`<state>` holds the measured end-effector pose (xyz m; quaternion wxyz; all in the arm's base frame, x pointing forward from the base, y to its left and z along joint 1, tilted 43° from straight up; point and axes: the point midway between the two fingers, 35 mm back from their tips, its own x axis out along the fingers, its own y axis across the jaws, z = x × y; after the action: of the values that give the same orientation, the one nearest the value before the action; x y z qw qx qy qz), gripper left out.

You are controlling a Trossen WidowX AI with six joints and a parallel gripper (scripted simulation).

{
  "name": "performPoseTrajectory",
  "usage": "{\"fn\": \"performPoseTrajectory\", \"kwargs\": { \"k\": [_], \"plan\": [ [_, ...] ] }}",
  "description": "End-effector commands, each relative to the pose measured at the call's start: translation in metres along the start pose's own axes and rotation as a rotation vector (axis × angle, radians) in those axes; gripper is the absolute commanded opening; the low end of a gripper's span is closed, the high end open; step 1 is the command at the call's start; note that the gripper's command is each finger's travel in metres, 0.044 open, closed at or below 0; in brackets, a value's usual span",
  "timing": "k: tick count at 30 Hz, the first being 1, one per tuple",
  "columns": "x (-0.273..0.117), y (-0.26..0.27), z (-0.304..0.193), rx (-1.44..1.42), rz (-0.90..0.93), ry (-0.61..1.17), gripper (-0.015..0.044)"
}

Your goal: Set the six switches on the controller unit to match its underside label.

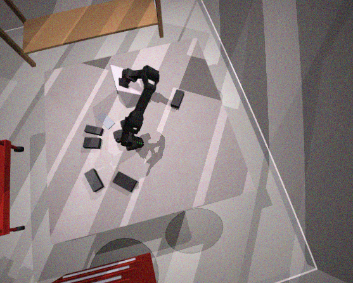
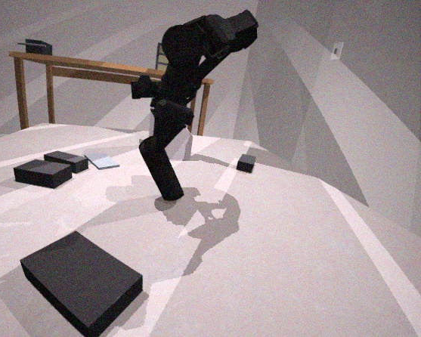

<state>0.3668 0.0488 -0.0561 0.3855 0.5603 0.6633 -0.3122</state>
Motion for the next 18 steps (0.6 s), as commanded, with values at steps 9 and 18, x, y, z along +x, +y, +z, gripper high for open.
{"fn": "performPoseTrajectory", "kwargs": {
  "k": [9,18],
  "plan": [
    [-0.001,0.0,-0.014,-0.003,-0.003,-0.014,0.0338],
    [-0.003,0.0,-0.022,-0.003,-0.003,-0.032,0.0338]
  ]
}}
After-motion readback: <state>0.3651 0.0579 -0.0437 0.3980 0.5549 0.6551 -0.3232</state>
